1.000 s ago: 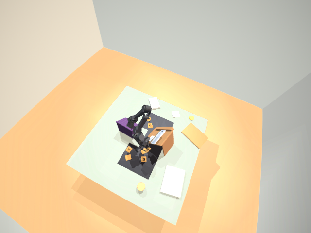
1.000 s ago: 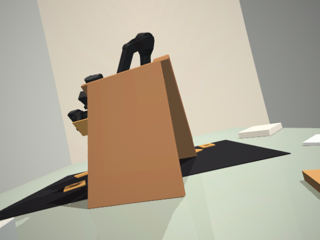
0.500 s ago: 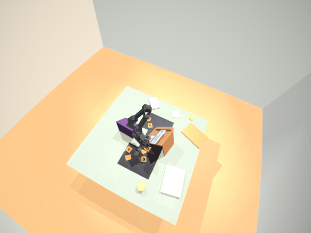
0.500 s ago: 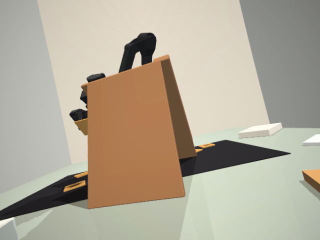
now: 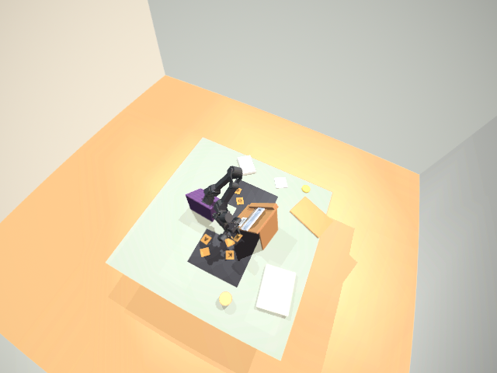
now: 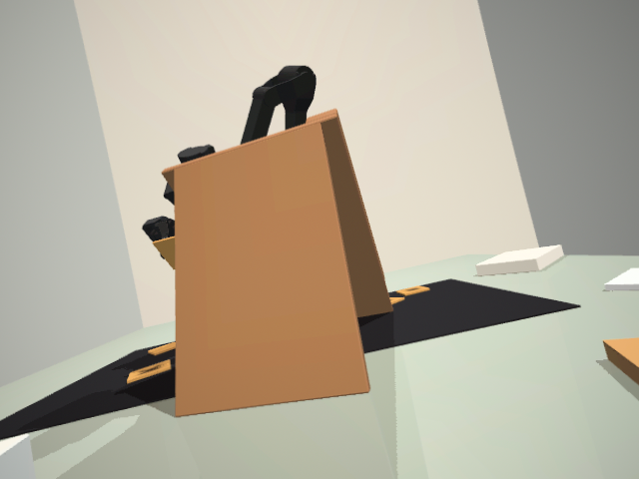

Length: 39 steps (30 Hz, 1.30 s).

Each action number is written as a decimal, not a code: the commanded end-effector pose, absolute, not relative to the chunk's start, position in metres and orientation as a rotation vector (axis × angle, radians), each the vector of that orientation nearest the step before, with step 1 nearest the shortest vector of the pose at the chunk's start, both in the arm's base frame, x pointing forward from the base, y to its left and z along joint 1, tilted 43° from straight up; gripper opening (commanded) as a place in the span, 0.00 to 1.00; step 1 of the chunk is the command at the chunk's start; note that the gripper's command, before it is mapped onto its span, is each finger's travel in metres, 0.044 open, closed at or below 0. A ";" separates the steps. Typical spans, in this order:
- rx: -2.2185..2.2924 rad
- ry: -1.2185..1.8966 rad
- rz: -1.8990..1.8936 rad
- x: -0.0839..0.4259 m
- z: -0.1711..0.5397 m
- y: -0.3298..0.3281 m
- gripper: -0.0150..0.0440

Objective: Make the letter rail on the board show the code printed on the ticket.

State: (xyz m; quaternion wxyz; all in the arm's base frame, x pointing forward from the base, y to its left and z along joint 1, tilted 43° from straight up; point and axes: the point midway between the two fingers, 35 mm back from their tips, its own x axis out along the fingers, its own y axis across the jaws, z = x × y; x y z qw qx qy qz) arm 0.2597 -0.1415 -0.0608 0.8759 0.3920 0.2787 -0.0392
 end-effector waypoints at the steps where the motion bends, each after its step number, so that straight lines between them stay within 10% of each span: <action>1: 0.819 0.581 -0.087 0.260 -0.059 -0.140 0.25; 39: 0.820 0.581 -0.086 0.265 -0.046 -0.127 0.25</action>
